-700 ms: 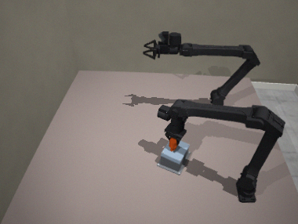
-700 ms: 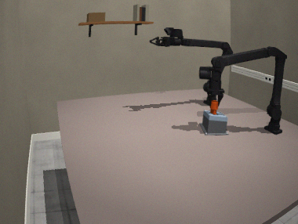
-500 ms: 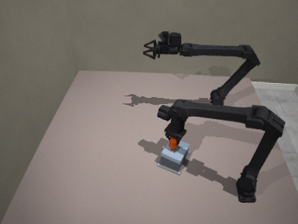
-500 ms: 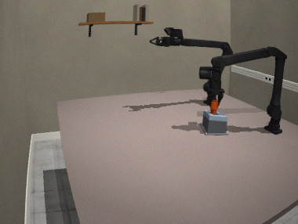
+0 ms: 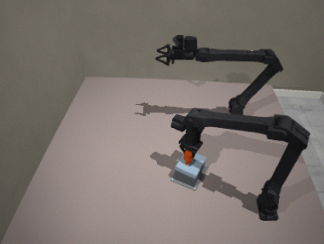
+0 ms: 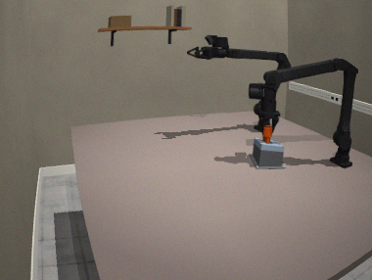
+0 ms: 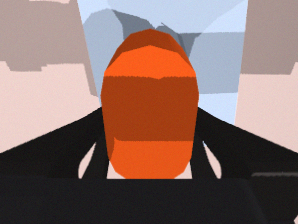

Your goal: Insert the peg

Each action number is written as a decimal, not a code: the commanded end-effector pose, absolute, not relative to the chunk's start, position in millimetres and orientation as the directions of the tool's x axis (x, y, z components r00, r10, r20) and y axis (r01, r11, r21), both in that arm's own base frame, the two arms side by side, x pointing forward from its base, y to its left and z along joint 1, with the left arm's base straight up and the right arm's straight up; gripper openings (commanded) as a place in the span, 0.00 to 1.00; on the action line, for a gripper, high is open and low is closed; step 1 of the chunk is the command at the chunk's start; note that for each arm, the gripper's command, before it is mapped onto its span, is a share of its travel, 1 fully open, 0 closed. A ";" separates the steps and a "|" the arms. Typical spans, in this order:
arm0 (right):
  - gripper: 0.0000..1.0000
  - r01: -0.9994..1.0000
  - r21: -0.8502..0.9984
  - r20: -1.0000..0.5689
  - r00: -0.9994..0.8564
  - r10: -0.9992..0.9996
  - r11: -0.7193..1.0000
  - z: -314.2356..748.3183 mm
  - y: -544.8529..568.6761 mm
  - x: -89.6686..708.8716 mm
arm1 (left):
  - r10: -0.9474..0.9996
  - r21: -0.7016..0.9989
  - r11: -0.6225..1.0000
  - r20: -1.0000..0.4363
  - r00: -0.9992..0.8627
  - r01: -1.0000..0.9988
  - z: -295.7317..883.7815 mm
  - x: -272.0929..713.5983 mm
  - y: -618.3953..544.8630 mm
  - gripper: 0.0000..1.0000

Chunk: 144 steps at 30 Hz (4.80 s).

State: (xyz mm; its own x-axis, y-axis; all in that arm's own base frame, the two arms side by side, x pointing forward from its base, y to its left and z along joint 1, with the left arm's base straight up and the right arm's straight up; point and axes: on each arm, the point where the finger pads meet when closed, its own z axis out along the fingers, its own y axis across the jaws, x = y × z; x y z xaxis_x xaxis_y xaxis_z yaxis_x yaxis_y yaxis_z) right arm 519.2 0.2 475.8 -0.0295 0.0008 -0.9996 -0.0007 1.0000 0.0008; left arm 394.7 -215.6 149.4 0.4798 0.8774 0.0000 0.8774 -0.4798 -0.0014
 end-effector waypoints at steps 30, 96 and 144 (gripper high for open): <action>1.00 -0.785 0.002 -0.985 -0.110 -0.136 0.619 309.9 245.2 192.6 | 0.877 0.037 -0.480 -0.001 0.480 0.877 162.7 402.9 -220.4 0.46; 1.00 -0.791 0.000 -0.989 -0.091 -0.117 0.612 323.9 247.3 191.4 | 0.915 0.106 -0.403 0.024 0.403 0.909 167.1 394.4 -222.2 0.40; 1.00 -0.791 0.000 -0.989 -0.091 -0.117 0.612 323.9 247.3 191.4 | 0.910 0.111 -0.413 0.028 0.413 0.904 158.8 387.6 -221.0 0.40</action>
State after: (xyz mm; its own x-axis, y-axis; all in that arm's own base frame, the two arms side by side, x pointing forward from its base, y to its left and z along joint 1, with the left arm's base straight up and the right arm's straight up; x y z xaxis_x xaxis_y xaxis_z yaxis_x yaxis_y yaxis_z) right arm 191.6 246.5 304.5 -0.1119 -0.1433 -0.9833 -0.7904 0.6125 0.0007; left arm 375.5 -210.4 143.5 0.4050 0.9139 0.0287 0.9111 -0.4060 0.0717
